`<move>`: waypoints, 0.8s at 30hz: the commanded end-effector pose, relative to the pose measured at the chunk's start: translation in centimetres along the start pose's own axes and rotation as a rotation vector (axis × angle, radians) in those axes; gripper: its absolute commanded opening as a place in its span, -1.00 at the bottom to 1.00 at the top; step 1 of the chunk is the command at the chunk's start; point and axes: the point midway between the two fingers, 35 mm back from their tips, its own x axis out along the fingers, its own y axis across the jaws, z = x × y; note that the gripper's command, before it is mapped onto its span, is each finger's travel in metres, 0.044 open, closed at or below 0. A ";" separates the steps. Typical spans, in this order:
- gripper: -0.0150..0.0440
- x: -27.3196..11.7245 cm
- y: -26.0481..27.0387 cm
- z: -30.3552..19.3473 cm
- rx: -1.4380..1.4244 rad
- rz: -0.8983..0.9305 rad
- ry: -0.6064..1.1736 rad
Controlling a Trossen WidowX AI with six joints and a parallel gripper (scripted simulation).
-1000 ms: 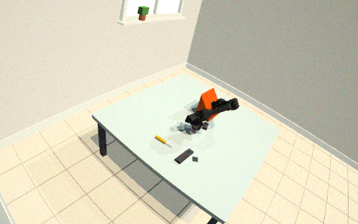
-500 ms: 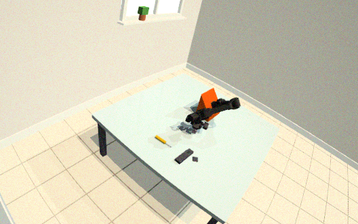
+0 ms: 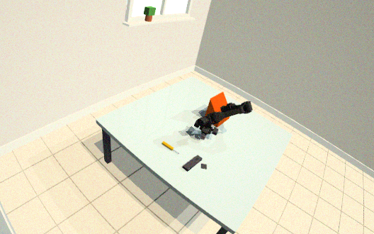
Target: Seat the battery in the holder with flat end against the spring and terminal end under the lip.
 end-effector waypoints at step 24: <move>-0.21 0.2 0.3 -0.9 -0.007 -0.002 -0.062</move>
